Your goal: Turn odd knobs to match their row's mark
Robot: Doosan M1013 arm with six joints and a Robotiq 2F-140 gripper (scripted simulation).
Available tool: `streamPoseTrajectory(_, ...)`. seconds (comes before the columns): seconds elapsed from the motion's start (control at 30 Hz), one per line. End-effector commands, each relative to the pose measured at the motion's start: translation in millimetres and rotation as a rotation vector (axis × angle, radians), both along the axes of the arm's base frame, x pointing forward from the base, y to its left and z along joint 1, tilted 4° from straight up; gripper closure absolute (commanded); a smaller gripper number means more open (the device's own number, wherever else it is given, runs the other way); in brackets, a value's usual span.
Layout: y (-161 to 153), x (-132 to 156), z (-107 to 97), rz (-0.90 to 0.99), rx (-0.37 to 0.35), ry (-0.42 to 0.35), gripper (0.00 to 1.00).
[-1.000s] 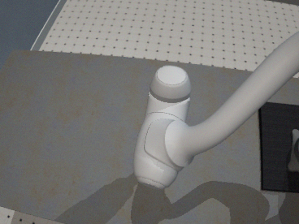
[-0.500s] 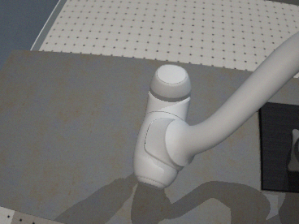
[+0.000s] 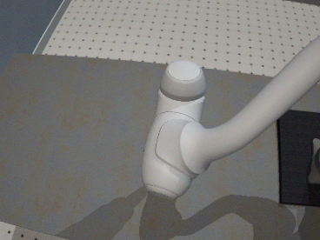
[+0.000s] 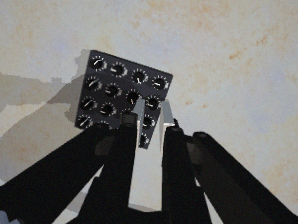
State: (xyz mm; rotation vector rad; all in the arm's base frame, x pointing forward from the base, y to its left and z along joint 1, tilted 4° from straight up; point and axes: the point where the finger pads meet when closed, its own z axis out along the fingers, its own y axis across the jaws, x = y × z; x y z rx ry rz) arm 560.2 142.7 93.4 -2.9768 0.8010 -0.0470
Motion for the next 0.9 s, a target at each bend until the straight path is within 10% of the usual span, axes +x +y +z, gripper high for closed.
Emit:
streamPoseTrajectory(0.0,-0.2,-0.2,3.9,0.000,0.000,0.000,0.88)
streamPoseTrajectory(0.43,-0.2,-0.2,4.1,0.000,0.000,0.000,0.88)
streamPoseTrajectory(0.47,-0.2,-0.2,4.1,0.000,0.000,0.000,0.00)
streamPoseTrajectory(0.87,-1.4,-1.3,28.1,0.000,0.000,0.000,0.00)
